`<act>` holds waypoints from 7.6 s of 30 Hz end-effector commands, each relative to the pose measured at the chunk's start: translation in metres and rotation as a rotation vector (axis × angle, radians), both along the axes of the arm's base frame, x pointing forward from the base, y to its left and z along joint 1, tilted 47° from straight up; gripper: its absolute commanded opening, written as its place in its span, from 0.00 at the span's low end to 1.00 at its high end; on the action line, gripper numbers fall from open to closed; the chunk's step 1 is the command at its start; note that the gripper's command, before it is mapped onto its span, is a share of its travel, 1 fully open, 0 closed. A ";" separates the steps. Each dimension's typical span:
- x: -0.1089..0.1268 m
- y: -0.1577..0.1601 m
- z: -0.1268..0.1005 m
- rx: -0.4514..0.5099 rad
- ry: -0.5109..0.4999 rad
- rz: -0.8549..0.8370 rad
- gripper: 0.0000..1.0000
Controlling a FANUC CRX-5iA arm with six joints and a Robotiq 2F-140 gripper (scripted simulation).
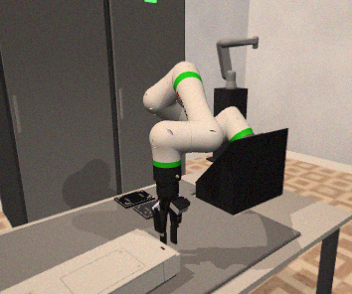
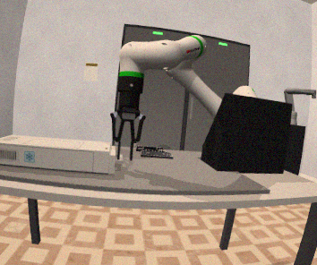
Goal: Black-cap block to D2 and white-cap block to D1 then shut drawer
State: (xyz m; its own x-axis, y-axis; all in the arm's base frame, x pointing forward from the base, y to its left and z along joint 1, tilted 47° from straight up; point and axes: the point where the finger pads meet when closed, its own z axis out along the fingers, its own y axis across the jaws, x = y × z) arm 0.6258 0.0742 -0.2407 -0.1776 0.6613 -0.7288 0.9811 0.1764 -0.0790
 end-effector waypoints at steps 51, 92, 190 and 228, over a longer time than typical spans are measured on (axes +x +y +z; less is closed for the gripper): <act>-0.015 -0.001 0.002 0.001 -0.001 0.001 0.34; -0.027 -0.003 0.003 0.001 -0.001 0.001 0.34; -0.120 -0.020 0.010 0.001 -0.001 0.001 0.34; -0.162 -0.028 0.014 0.001 -0.001 0.001 0.34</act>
